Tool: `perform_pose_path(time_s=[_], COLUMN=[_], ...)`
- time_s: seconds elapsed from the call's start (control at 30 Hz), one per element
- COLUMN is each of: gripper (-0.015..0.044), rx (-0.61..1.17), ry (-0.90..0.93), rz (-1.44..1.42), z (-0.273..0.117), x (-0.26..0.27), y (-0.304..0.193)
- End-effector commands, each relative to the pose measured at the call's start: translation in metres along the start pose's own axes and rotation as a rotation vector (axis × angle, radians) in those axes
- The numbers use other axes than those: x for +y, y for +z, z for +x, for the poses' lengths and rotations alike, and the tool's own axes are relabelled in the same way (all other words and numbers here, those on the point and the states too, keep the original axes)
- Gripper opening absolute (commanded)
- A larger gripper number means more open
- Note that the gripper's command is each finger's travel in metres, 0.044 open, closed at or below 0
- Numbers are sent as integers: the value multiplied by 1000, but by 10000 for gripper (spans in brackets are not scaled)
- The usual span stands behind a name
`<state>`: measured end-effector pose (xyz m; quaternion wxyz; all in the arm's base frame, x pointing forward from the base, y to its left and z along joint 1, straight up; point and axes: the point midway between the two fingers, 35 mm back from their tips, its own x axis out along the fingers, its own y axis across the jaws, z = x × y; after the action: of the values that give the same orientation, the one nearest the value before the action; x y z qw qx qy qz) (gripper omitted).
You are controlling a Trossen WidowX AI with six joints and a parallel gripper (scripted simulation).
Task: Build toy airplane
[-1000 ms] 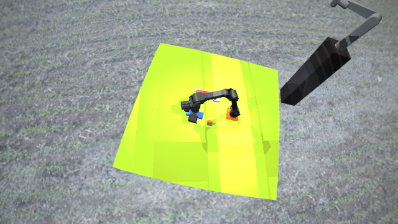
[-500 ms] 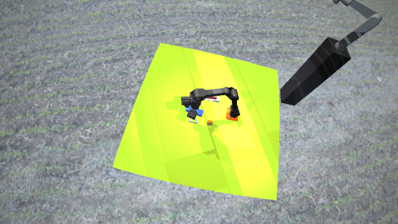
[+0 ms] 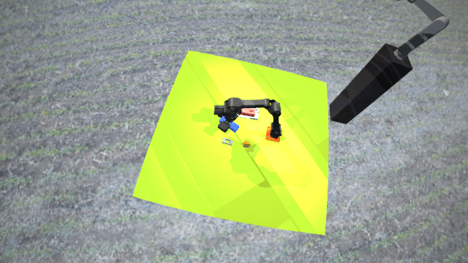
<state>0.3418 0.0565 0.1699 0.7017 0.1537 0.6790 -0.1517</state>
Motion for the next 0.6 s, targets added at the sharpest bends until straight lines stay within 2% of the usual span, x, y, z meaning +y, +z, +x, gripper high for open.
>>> perform_pose_path(time_s=[0.0, 0.57], gripper=[0, 0], rx=[1, -1], ry=[4, 0], rz=[82, 378], z=[2, 11], x=[-13, -65], y=[4, 23])
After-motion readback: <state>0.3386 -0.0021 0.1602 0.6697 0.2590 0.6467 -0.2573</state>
